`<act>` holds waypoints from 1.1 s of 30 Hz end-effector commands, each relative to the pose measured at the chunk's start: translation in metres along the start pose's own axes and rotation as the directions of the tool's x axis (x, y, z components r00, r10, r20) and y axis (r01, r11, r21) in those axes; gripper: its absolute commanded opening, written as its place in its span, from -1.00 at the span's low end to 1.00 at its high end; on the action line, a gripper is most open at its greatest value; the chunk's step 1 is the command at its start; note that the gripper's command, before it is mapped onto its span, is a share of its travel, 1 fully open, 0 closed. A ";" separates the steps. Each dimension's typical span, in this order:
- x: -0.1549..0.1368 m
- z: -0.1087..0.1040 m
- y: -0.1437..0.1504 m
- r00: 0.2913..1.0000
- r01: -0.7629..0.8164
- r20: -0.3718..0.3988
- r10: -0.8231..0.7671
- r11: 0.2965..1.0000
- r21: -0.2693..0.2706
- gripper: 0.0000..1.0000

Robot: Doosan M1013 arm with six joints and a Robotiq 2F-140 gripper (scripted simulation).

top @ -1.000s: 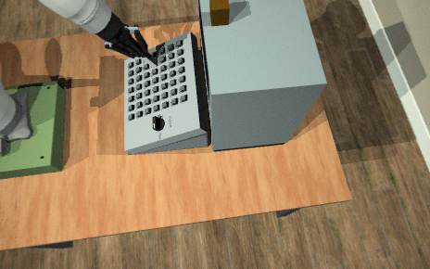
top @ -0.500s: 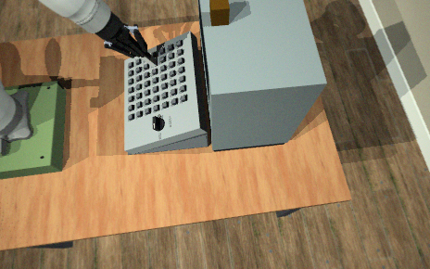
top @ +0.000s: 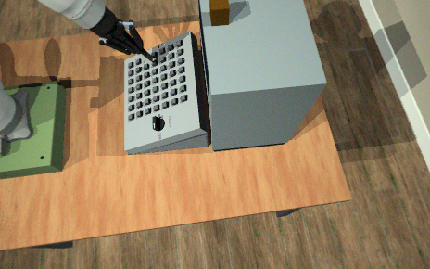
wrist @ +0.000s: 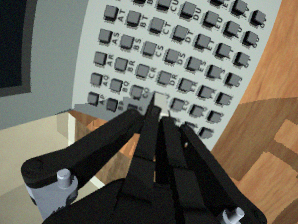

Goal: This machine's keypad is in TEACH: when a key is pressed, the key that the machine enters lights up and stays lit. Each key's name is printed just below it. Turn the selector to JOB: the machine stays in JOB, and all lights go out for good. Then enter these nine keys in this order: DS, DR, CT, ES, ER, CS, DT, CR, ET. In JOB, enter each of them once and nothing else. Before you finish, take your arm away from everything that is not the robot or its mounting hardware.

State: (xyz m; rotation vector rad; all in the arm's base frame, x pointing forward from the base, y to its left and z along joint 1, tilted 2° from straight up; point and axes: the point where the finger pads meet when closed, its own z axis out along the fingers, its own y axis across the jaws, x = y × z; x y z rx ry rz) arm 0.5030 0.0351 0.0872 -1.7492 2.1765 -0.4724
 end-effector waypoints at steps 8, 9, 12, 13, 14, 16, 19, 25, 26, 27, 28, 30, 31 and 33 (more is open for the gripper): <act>0.000 -0.012 0.000 1.000 0.000 0.000 0.000 1.000 0.000 -1.00; 0.000 -0.013 0.000 1.000 0.000 0.000 0.000 1.000 0.000 -1.00; 0.000 -0.014 0.000 1.000 0.000 0.000 0.000 1.000 0.000 -1.00; 0.000 -0.014 0.000 1.000 0.000 0.000 0.000 1.000 0.000 -1.00; 0.000 -0.015 0.000 1.000 0.000 0.000 0.000 1.000 0.000 -1.00; 0.000 -0.015 0.000 1.000 0.000 0.000 0.000 1.000 0.000 -1.00; 0.001 -0.015 -0.001 1.000 0.000 0.000 0.000 1.000 0.000 -1.00; 0.013 -0.015 -0.027 1.000 0.000 0.000 0.000 1.000 0.000 -1.00; 0.017 -0.015 -0.035 1.000 0.000 0.000 0.000 1.000 0.000 -1.00; 0.022 -0.015 -0.043 1.000 0.000 0.000 0.000 1.000 0.000 -1.00; 0.026 -0.015 -0.051 1.000 0.000 0.000 0.000 1.000 0.000 -1.00; 0.032 -0.015 -0.063 1.000 0.000 0.000 0.000 1.000 0.000 -1.00; 0.033 -0.015 -0.066 1.000 0.000 0.000 0.000 1.000 0.000 -1.00; 0.034 -0.015 -0.068 1.000 0.000 0.000 0.000 1.000 0.000 -1.00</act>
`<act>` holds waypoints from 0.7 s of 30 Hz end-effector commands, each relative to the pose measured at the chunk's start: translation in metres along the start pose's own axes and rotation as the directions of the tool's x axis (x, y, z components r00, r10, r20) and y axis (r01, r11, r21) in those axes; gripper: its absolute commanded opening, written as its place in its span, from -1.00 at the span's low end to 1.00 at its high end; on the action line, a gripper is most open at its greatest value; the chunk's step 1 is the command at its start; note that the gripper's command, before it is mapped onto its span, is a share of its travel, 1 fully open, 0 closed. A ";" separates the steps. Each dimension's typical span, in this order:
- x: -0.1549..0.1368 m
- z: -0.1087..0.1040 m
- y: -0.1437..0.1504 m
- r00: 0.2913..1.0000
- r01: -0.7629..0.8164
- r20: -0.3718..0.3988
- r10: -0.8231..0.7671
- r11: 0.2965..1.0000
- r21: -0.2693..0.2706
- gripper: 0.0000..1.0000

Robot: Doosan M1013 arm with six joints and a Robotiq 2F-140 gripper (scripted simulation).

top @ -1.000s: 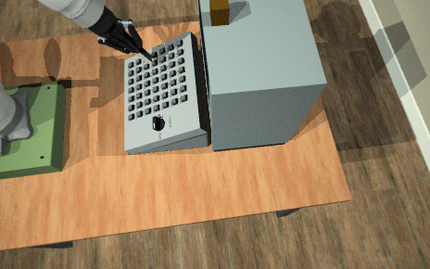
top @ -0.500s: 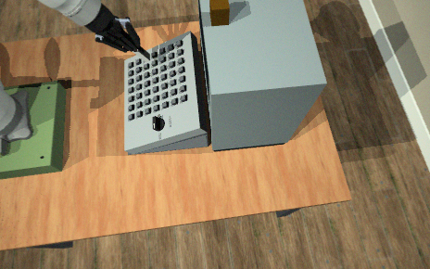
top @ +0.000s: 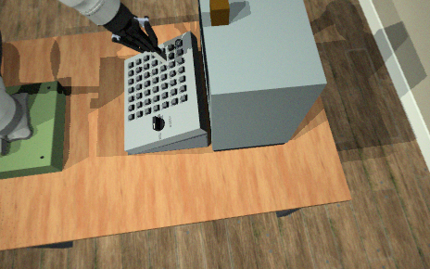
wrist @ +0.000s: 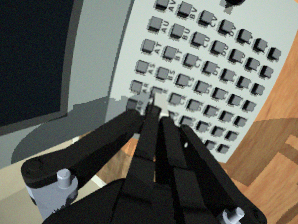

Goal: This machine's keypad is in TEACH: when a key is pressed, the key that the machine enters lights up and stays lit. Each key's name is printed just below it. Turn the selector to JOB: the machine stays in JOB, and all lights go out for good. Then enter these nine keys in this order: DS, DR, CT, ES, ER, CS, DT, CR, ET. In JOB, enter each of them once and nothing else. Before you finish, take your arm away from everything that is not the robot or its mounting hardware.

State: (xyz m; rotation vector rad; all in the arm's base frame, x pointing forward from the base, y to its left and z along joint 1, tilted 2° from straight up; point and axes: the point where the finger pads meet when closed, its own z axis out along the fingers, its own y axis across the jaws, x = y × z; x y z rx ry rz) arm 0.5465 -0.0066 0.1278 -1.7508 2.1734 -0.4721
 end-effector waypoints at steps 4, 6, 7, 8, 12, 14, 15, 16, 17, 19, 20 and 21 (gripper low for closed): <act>0.004 0.000 -0.004 1.000 -0.002 -0.001 0.002 1.000 -0.001 -1.00; 0.004 0.001 -0.004 1.000 -0.002 -0.001 0.002 1.000 -0.001 -1.00; 0.004 0.002 -0.004 1.000 -0.002 -0.001 0.002 1.000 -0.001 -1.00; 0.004 0.003 -0.004 1.000 -0.002 -0.001 0.002 1.000 -0.001 -1.00; 0.004 0.008 -0.004 1.000 -0.002 -0.001 0.002 1.000 -0.001 -1.00; 0.004 0.011 -0.004 1.000 -0.002 -0.001 0.002 1.000 -0.001 -1.00; 0.004 0.013 -0.004 1.000 -0.002 -0.001 0.002 1.000 -0.001 -1.00; 0.004 0.015 -0.004 1.000 -0.002 -0.001 0.002 1.000 -0.001 -1.00; 0.004 0.016 -0.004 1.000 -0.002 -0.001 0.002 1.000 -0.001 -1.00; 0.004 0.019 -0.004 1.000 -0.002 -0.001 0.002 1.000 -0.001 -1.00; 0.004 0.019 -0.004 1.000 -0.002 -0.001 0.002 1.000 -0.001 -1.00; 0.004 0.019 -0.004 1.000 -0.002 -0.001 0.002 1.000 -0.001 -1.00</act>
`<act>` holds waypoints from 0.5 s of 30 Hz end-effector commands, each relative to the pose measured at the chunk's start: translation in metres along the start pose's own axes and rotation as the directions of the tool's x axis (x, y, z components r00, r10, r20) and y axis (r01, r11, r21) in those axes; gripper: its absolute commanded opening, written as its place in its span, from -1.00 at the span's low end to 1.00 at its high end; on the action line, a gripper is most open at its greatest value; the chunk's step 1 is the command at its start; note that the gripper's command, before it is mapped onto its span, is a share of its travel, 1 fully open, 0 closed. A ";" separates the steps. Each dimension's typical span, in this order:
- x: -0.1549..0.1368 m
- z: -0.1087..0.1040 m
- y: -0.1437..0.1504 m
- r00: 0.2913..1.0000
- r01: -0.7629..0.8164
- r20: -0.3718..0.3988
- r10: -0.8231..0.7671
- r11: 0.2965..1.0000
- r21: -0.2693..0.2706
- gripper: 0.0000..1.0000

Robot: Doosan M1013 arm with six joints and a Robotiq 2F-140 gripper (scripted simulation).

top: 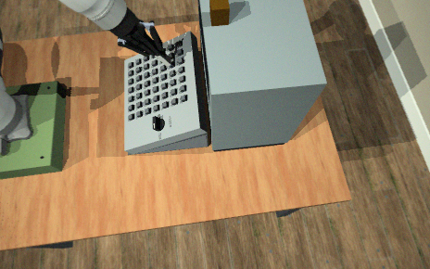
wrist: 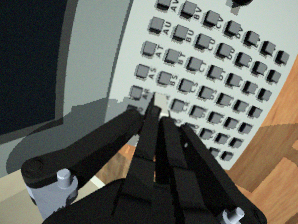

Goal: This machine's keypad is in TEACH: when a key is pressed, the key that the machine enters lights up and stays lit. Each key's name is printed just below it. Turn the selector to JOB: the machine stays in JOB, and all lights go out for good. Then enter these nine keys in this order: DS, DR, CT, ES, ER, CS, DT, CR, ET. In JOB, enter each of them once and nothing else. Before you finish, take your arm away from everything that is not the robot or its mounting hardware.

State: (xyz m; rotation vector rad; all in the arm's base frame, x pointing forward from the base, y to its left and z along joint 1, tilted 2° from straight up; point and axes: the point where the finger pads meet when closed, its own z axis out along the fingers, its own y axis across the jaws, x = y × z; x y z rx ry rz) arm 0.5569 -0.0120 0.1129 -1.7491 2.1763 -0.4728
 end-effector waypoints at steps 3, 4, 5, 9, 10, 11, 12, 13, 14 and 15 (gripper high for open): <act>0.000 0.003 0.000 1.000 0.000 0.000 0.000 1.000 0.000 -1.00; 0.000 0.004 0.000 1.000 0.000 0.000 0.000 1.000 0.000 -1.00; 0.000 0.004 0.000 1.000 0.000 0.000 0.000 1.000 0.000 -1.00; 0.000 0.004 0.000 1.000 0.000 0.000 0.000 1.000 0.000 -1.00; 0.000 0.004 0.000 1.000 0.000 0.000 0.000 1.000 0.000 -1.00; 0.000 0.004 0.000 1.000 0.000 0.000 0.000 1.000 0.000 -1.00; 0.000 0.004 0.000 1.000 0.000 0.000 0.000 1.000 0.000 -1.00; 0.000 0.004 0.000 1.000 0.000 0.000 0.000 1.000 0.000 -1.00; 0.000 0.004 0.000 1.000 0.000 0.000 0.000 1.000 0.000 -1.00; 0.000 0.004 0.000 1.000 0.000 0.000 0.000 1.000 0.000 -1.00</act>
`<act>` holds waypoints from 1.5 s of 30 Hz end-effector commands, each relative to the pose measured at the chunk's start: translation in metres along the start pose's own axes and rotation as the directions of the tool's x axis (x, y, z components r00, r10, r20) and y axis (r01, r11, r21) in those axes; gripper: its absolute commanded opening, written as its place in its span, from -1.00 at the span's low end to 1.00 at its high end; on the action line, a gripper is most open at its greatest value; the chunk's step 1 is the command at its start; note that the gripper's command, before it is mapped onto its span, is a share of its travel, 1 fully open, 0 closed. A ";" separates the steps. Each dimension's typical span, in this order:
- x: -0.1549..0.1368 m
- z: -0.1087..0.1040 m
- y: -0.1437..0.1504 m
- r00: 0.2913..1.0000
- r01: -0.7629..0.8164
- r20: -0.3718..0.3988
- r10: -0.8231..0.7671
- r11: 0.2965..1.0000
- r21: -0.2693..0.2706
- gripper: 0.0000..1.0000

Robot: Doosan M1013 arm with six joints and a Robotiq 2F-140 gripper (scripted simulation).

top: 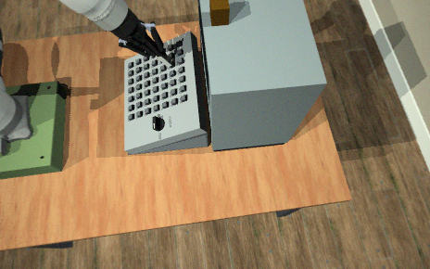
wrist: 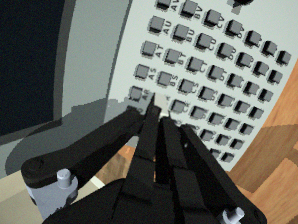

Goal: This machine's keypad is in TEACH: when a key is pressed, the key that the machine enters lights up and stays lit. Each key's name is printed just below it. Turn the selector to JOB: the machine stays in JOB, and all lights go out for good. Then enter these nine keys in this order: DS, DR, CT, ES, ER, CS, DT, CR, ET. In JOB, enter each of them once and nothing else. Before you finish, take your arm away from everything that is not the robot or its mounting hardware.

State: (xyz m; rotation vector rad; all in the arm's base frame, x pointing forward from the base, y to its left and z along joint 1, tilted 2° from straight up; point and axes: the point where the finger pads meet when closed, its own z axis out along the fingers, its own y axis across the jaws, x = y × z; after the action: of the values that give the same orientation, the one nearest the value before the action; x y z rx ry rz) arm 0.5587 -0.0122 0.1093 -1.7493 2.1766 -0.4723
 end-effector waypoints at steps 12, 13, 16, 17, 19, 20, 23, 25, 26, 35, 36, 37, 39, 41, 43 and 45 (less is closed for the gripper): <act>0.000 0.000 0.000 1.000 0.000 0.000 0.000 1.000 0.000 -1.00; 0.000 0.000 0.000 1.000 0.000 0.000 0.000 1.000 0.000 -1.00; 0.000 0.001 0.000 1.000 0.000 0.000 0.000 1.000 0.000 -1.00; 0.000 0.001 0.000 1.000 0.000 0.000 0.000 1.000 0.000 -1.00; 0.000 0.001 0.000 1.000 0.000 0.000 0.000 1.000 0.000 -1.00; 0.000 0.002 0.000 1.000 0.000 0.000 0.000 1.000 0.000 -1.00; 0.000 0.003 0.000 1.000 0.000 0.000 0.000 1.000 0.000 -1.00; 0.000 0.004 0.000 1.000 0.000 0.000 0.000 1.000 0.000 -1.00; 0.000 0.005 0.000 1.000 0.000 0.000 0.000 1.000 0.000 -1.00; 0.000 0.009 0.000 1.000 0.000 0.000 0.000 1.000 0.000 -1.00; 0.000 0.009 0.000 1.000 0.000 0.000 0.000 1.000 0.000 -1.00; 0.000 0.010 0.000 1.000 0.000 0.000 0.000 1.000 0.000 -1.00; 0.000 0.011 0.000 1.000 0.000 0.000 0.000 1.000 0.000 -1.00; 0.000 0.012 0.000 1.000 0.000 0.000 0.000 1.000 0.000 -1.00; 0.000 0.013 0.000 1.000 0.000 0.000 0.000 1.000 0.000 -1.00; 0.000 0.013 0.000 1.000 0.000 0.000 0.000 1.000 0.000 -1.00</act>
State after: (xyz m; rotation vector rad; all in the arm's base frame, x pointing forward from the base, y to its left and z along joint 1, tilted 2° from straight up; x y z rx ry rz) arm 0.5642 -0.0130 0.0979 -1.7493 2.1767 -0.4723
